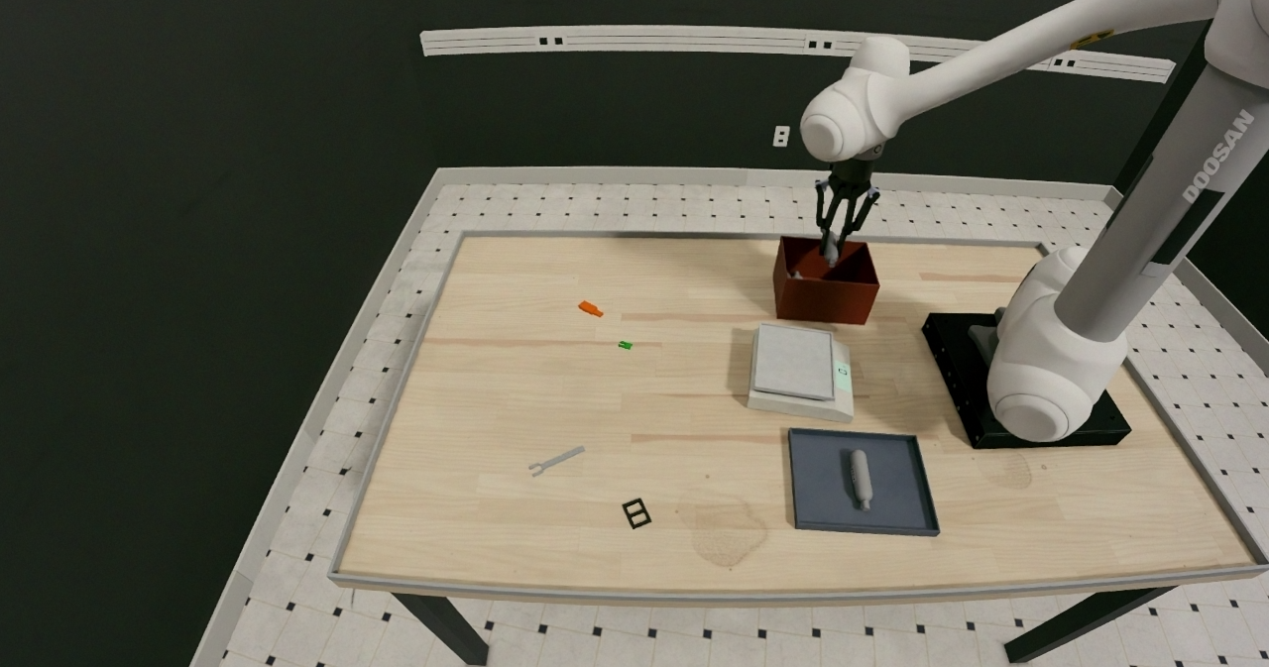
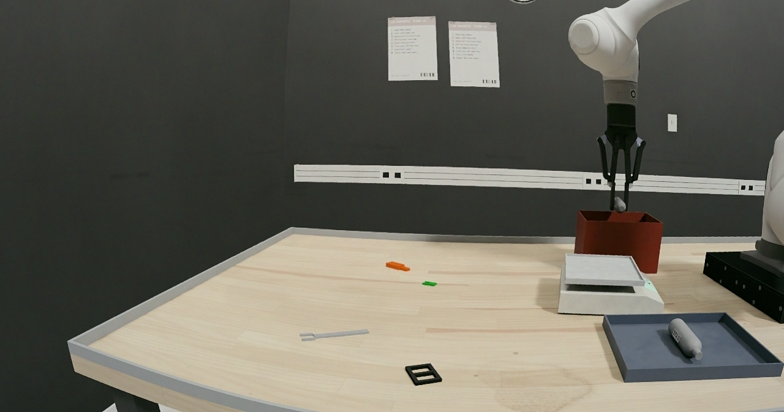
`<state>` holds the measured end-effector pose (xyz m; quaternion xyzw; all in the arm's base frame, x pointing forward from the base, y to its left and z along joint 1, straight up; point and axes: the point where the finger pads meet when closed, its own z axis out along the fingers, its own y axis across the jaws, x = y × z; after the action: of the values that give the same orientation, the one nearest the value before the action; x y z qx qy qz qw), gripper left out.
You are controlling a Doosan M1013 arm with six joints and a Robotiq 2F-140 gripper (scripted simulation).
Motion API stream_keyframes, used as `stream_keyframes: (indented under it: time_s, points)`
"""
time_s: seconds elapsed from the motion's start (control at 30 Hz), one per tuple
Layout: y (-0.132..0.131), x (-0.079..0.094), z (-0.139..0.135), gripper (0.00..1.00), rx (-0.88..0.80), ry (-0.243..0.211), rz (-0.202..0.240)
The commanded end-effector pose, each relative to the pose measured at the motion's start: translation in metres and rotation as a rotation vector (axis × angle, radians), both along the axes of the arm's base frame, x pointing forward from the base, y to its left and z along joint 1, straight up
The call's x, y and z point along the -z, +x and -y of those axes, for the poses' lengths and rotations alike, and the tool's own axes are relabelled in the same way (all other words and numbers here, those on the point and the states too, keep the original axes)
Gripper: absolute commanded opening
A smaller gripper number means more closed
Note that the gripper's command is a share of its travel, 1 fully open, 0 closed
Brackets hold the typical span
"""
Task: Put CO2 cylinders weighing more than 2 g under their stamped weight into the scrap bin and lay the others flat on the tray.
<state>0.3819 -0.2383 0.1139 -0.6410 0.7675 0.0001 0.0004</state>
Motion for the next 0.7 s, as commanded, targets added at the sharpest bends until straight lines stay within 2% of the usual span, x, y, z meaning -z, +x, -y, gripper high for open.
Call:
stream_keyframes:
  time_s: [0.0, 0.47, 0.5, 0.67]
  points:
    - [0.0005, 0.0005, 0.0002, 0.10, 0.000, 0.000, 0.001]
    - [0.0005, 0.0008, 0.0002, 0.10, 0.000, 0.000, 0.001]
    - [0.0005, 0.0008, 0.0002, 0.39, 0.000, 0.000, 0.001]
    - [0.0005, 0.0008, 0.0002, 0.39, 0.000, 0.000, 0.001]
